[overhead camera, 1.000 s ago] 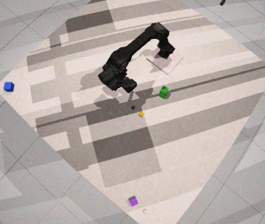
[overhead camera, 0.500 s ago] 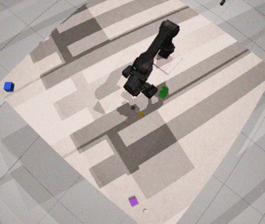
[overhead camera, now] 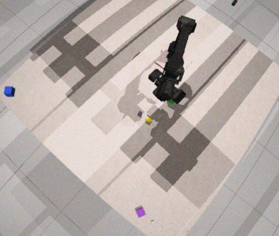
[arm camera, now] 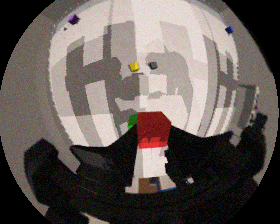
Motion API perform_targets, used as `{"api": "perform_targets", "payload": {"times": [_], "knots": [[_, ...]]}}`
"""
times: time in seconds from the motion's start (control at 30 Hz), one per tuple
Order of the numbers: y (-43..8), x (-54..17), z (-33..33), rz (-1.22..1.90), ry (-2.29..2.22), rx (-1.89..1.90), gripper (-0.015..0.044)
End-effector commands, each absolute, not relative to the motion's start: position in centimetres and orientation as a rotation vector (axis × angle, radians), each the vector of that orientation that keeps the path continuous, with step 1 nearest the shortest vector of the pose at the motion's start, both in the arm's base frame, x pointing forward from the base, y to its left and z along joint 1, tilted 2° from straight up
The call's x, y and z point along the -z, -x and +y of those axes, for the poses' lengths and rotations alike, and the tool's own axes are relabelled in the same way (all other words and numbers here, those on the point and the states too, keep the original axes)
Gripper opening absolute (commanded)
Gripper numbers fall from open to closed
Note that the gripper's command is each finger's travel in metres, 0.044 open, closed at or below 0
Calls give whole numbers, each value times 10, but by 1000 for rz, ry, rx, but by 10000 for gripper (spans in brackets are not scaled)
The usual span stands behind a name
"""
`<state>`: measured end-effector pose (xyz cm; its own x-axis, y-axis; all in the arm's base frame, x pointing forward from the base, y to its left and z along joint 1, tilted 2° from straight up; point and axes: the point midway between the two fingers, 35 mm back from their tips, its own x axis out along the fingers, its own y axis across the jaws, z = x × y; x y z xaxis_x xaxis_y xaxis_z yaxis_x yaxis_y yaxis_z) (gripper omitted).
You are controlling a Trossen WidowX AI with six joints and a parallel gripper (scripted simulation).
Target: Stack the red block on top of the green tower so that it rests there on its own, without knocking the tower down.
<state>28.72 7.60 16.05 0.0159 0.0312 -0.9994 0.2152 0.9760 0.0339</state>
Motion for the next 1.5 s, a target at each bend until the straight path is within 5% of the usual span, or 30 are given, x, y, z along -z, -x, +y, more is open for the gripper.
{"api": "perform_targets", "payload": {"times": [0.0,1.47], "knots": [[-268,-159,95,1551,-205,142,0],[-245,-110,118,1555,-207,140,0]]}}
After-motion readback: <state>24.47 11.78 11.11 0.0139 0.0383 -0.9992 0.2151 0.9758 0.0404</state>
